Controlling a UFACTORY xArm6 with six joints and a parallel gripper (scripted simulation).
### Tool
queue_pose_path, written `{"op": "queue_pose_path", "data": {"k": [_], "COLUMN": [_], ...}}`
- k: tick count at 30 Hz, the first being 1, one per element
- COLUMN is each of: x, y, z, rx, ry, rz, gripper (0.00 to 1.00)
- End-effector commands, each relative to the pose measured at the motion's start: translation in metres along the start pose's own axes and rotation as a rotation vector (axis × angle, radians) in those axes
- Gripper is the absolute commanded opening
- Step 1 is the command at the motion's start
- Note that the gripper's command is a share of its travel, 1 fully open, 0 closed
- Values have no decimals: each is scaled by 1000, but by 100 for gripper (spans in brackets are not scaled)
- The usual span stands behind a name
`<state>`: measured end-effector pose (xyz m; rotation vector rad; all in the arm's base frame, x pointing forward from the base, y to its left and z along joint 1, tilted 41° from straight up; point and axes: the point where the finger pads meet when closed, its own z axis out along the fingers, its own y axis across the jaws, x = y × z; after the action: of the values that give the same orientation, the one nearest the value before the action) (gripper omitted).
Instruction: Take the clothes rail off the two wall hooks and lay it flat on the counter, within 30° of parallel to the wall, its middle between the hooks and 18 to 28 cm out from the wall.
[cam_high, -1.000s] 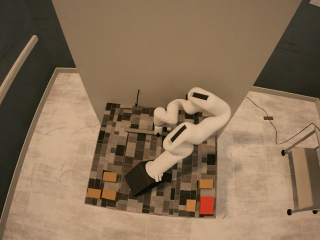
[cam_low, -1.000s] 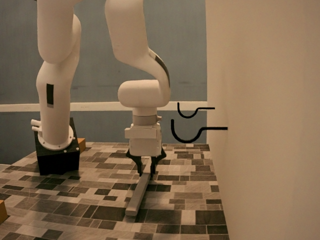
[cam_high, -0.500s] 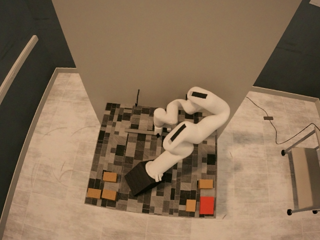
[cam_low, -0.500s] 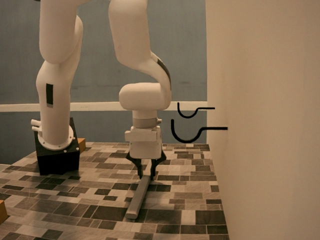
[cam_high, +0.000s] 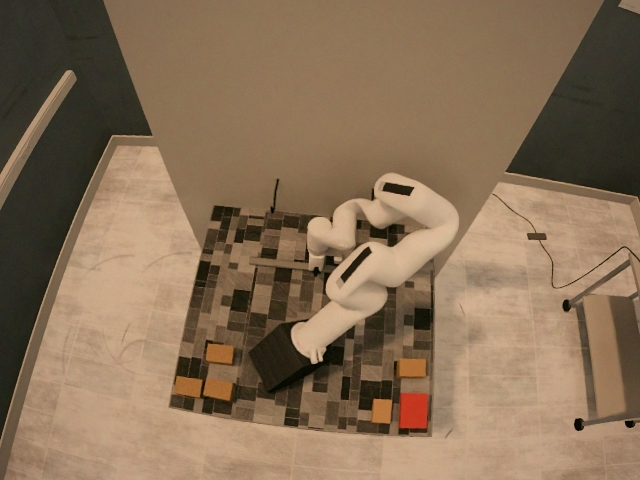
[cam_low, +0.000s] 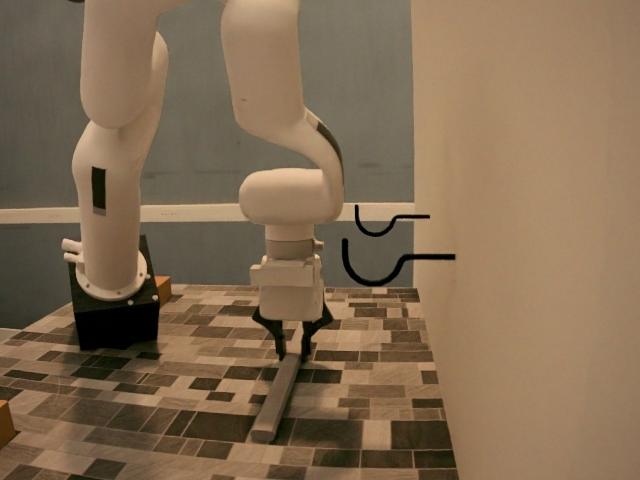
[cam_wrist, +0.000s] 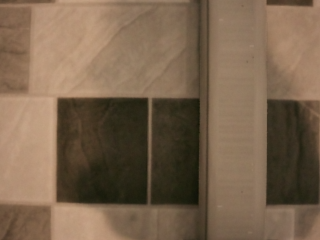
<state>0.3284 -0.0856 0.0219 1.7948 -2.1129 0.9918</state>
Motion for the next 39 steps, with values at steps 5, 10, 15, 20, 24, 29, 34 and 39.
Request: {"op": "queue_pose_path", "data": {"k": [5, 10, 15, 20, 24, 29, 34, 39], "x": [0, 0, 0, 0, 0, 0, 0, 0], "y": [-1, -1, -1, -1, -1, -1, -1, -1], "z": [0, 0, 0, 0, 0, 0, 0, 0], "rx": [2, 2, 2, 2, 2, 2, 2, 2], "ry": [-1, -1, -1, -1, -1, -1, -1, -1], "rz": [0, 0, 0, 0, 0, 0, 0, 0], "gripper": [0, 0, 0, 100, 100, 100, 100, 100]}}
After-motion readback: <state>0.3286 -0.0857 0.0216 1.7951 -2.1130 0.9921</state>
